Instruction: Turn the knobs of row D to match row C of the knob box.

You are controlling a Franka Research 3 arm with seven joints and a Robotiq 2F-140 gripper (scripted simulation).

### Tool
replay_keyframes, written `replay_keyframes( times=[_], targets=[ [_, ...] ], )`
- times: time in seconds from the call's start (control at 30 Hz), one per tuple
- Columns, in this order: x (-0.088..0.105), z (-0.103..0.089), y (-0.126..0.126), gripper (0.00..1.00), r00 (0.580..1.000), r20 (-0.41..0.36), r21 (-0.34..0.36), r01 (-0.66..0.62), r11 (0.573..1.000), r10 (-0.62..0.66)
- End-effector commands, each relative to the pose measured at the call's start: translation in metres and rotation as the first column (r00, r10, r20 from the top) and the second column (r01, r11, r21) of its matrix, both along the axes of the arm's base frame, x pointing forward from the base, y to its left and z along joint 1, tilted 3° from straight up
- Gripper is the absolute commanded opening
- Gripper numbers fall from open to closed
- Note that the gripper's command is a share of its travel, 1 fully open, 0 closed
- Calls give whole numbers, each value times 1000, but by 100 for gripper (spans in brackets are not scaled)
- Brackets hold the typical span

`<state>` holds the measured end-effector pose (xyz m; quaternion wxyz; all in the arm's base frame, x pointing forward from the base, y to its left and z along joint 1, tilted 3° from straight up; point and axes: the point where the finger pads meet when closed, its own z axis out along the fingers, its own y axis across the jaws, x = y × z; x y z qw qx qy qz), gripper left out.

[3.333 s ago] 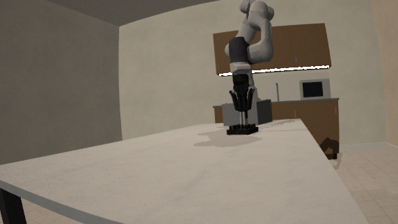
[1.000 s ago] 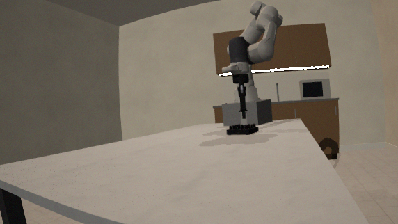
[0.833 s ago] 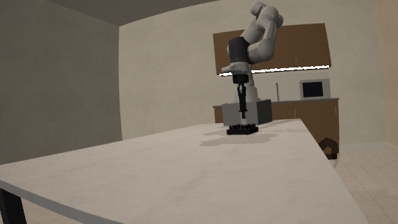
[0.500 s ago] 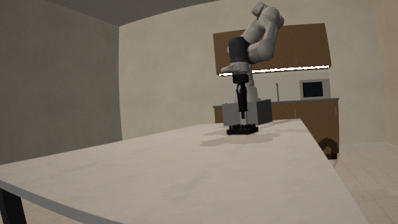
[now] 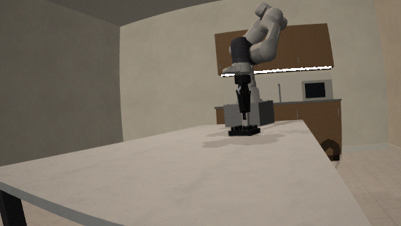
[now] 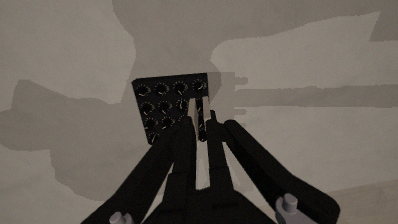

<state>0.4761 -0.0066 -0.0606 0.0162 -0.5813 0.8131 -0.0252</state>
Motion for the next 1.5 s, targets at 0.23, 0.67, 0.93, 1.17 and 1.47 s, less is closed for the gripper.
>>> replay_keyframes(
  times=[0.23, 0.67, 0.93, 1.17, 1.47],
  targets=[
    [0, 0, 0, 5, 994, -4, 5, 111, 994, -111],
    [0, 0, 0, 5, 993, -4, 5, 115, 993, -115],
    [0, 0, 0, 12, 993, -4, 5, 115, 993, -115],
    [0, 0, 0, 12, 993, -4, 5, 115, 993, -115],
    [0, 0, 0, 12, 993, -4, 5, 115, 993, -115]
  ],
)
